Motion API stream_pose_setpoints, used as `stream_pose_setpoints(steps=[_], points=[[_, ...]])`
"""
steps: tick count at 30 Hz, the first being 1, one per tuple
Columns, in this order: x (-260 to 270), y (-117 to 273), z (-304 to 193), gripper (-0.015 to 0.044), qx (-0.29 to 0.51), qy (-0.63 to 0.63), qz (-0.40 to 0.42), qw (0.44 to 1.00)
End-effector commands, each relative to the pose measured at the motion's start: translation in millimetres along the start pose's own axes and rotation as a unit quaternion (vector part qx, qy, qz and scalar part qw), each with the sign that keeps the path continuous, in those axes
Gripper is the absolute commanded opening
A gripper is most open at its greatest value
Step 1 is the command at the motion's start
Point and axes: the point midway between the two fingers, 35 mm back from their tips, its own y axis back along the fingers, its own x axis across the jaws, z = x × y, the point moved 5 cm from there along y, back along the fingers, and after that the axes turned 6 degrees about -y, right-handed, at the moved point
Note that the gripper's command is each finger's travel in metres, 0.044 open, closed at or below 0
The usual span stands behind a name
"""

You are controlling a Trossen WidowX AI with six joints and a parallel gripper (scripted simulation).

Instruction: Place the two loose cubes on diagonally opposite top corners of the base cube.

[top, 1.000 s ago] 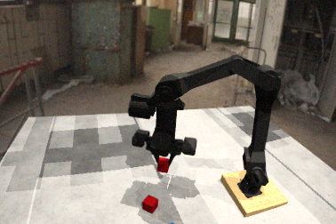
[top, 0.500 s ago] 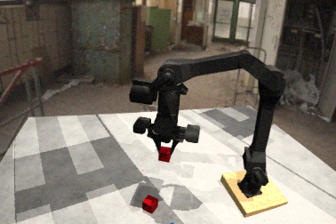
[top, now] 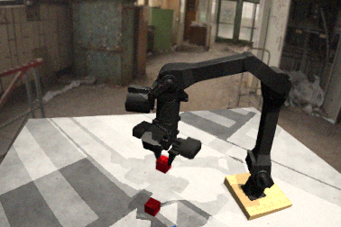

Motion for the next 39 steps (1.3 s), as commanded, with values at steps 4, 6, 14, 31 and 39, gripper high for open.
stream_pose_setpoints(steps=[4,6,14,31,39], points=[[8.3,-5.7,18.8,0.0105,-0.001,-0.083,0.004,0.997],[11.3,-6.9,24.3,0.0105,-0.001,-0.107,0.004,0.994],[24.3,-11.4,45.4,0.0105,-0.002,-0.207,0.005,0.978],[58.2,-21.4,86.9,0.0105,-0.002,-0.409,0.008,0.913],[76.8,-26.3,104.5,0.0105,-0.001,-0.498,0.010,0.867]])
